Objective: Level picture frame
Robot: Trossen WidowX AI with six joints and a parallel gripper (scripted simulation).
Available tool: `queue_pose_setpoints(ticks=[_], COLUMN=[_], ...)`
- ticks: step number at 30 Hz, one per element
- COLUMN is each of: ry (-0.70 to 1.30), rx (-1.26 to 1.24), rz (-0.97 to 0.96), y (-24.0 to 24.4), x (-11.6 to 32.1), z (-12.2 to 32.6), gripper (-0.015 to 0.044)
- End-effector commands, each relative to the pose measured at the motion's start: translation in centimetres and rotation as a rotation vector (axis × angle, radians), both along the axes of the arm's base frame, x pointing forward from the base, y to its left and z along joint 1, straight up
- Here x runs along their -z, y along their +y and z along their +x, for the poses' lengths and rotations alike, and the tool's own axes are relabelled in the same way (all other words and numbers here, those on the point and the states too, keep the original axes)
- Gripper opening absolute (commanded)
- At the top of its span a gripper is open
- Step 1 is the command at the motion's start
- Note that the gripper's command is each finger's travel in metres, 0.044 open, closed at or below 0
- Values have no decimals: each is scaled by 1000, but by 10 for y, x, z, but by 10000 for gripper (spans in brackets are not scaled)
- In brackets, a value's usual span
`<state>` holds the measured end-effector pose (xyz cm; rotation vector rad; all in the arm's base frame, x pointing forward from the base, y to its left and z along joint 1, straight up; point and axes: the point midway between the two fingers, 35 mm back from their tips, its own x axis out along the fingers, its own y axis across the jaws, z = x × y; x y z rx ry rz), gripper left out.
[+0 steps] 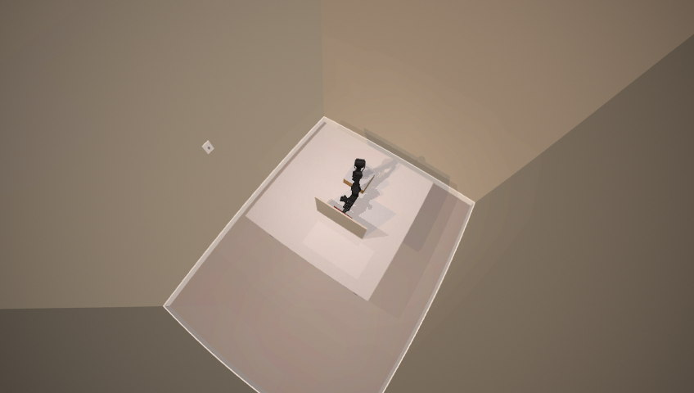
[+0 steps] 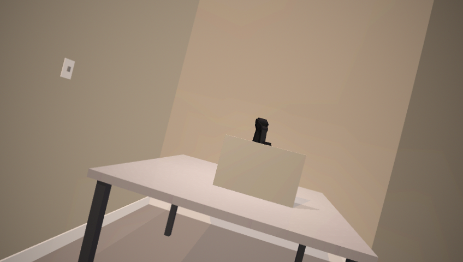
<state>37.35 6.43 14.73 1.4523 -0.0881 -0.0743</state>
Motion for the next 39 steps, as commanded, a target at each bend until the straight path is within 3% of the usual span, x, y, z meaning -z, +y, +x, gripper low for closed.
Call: queue_pose_setpoints(ticks=[1,23,33,39], ry=[-5,-15,-13,-8], rx=[-2,-5,-3,-3], rz=[40,144,131,73], y=[0,-1,0,6], x=[0,0,0,0], z=[0,0,0,-22], gripper=[0,0,260,260])
